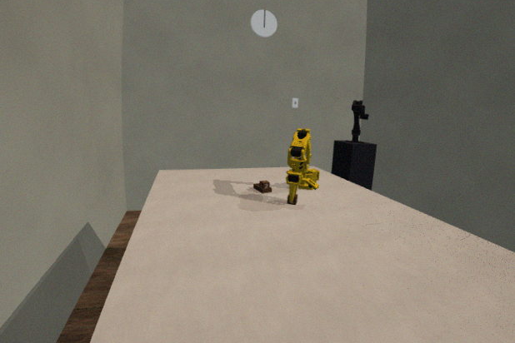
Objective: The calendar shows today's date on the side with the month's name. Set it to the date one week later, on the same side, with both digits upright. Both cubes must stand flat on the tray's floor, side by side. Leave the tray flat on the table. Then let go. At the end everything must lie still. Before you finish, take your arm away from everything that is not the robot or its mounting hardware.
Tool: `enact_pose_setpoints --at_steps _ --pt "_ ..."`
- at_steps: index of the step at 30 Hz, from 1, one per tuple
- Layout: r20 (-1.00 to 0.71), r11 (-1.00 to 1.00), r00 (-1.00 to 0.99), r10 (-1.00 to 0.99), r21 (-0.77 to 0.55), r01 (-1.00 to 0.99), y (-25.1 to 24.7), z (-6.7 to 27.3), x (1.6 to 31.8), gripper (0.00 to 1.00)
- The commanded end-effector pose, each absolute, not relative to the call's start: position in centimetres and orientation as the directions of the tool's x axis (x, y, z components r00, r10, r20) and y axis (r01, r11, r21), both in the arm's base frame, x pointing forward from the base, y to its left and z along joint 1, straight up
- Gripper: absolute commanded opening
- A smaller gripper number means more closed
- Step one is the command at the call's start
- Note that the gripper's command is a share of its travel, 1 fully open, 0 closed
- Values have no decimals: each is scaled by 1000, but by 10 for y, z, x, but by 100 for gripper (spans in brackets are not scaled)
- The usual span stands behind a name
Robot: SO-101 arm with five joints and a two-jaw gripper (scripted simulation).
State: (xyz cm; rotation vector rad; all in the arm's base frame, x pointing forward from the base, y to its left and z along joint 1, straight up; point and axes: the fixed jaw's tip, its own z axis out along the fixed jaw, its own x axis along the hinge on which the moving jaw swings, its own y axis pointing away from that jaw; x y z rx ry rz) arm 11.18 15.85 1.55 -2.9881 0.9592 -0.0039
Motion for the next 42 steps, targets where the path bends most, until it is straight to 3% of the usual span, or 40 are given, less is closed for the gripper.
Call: enact_pose_setpoints --at_steps 1,27,36,42 --pt "-1 -813 814 -581 -42 -581 167 22 115 23" --pt "-1 -813 814 -581 -42 -581 170 21 117 16" --pt "-1 -813 814 -581 -42 -581 170 21 117 2" --pt "-1 -813 814 -581 -42 -581 170 21 117 0"
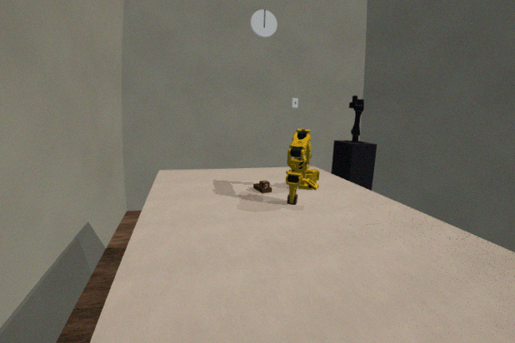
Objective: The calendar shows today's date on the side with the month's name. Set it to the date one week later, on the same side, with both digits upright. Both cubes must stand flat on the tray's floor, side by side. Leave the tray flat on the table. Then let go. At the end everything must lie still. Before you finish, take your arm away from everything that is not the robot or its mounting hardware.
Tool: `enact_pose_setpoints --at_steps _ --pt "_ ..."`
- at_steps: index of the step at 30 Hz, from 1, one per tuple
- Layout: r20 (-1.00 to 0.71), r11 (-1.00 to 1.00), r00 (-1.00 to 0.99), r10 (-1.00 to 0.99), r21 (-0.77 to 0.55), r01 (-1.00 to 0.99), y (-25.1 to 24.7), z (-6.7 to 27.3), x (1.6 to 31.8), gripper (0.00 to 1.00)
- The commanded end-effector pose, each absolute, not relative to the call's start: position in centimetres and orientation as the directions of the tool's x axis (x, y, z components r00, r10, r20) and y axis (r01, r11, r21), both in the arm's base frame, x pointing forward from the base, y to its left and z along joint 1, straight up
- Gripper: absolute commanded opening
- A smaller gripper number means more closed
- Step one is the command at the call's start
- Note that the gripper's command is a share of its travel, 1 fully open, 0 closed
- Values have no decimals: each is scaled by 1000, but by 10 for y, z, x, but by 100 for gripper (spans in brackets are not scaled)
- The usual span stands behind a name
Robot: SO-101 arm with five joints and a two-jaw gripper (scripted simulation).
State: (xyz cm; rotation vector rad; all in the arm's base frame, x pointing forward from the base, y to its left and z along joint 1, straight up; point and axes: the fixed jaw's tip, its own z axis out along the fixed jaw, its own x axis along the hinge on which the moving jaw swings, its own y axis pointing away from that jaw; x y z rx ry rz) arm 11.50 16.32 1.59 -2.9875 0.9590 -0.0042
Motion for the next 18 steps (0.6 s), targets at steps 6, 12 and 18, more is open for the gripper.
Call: enact_pose_setpoints --at_steps 6,12,18 --pt "-1 -813 814 -581 -42 -581 170 24 117 0" --pt "-1 -813 814 -581 -42 -581 171 37 118 0" --pt "-1 -813 814 -581 -42 -581 172 50 118 0"
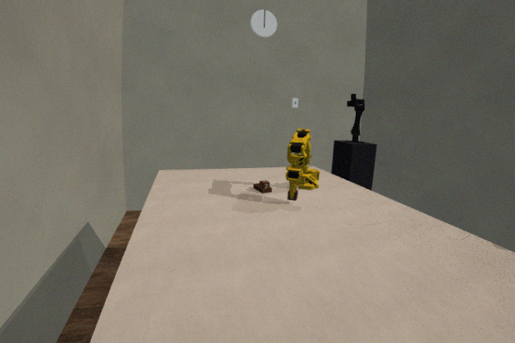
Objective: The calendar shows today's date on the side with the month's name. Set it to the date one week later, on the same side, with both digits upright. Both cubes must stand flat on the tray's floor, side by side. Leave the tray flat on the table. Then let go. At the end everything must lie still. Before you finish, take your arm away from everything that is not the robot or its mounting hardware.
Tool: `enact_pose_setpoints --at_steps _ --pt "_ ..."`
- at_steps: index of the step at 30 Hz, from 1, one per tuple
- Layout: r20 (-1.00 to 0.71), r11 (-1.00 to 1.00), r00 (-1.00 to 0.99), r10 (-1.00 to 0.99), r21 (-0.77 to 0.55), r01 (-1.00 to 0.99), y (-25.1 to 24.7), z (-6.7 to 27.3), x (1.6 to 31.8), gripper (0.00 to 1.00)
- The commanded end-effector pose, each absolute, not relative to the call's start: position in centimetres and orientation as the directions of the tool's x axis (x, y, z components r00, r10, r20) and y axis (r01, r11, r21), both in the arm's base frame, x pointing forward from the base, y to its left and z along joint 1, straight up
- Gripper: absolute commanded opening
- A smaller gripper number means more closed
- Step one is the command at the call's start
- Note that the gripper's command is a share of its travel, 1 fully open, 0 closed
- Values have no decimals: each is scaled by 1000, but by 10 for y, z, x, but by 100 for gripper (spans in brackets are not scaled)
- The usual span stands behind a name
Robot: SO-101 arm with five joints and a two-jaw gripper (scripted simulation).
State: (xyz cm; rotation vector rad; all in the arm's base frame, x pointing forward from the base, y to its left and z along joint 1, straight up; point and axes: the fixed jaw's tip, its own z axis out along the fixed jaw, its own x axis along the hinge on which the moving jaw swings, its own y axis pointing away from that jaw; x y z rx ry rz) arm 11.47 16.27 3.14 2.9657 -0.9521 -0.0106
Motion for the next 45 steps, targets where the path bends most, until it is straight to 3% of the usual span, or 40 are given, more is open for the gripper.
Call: enact_pose_setpoints --at_steps 1,21,33,39,45 --pt "-1 -813 814 -581 -42 -581 171 53 118 0" --pt "-1 -808 809 -588 -42 -588 169 72 118 0" --pt "-4 -687 688 -726 -41 -725 155 71 133 0" --pt "-9 -474 475 -880 -41 -879 132 71 154 0" --pt "-15 -119 120 -993 -39 -992 96 70 176 0"
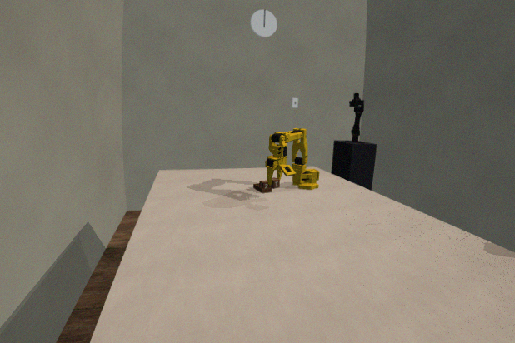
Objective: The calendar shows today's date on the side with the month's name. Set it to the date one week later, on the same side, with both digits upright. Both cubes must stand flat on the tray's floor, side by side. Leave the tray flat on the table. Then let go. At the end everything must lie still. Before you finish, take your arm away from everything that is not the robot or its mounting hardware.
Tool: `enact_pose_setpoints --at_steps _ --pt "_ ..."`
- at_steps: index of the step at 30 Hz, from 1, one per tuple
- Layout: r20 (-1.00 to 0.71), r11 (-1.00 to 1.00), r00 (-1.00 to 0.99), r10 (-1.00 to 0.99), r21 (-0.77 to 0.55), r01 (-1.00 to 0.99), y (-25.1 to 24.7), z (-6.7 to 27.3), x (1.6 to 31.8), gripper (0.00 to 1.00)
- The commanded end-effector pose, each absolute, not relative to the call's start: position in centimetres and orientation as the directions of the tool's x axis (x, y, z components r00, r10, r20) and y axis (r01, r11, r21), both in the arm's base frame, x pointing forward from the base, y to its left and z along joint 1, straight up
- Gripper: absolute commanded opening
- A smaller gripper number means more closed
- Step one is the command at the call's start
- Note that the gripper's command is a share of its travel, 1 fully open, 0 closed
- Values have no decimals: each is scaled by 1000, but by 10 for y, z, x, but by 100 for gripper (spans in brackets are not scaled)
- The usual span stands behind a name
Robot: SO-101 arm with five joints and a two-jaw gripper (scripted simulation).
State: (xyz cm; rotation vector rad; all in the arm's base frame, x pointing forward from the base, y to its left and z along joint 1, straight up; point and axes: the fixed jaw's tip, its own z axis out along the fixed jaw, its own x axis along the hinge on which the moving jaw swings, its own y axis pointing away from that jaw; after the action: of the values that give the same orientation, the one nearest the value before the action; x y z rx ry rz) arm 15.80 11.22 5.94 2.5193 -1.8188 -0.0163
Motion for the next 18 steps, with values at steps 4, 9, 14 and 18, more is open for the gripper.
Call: enact_pose_setpoints --at_steps 4,9,14,18 --pt "-16 79 -79 -997 -33 -996 73 69 185 0" --pt "-18 370 -369 -929 -28 -929 39 68 194 0" --pt "-10 650 -650 -760 -12 -760 -7 67 195 0" --pt "-5 827 -827 -562 -4 -562 -42 66 189 0"
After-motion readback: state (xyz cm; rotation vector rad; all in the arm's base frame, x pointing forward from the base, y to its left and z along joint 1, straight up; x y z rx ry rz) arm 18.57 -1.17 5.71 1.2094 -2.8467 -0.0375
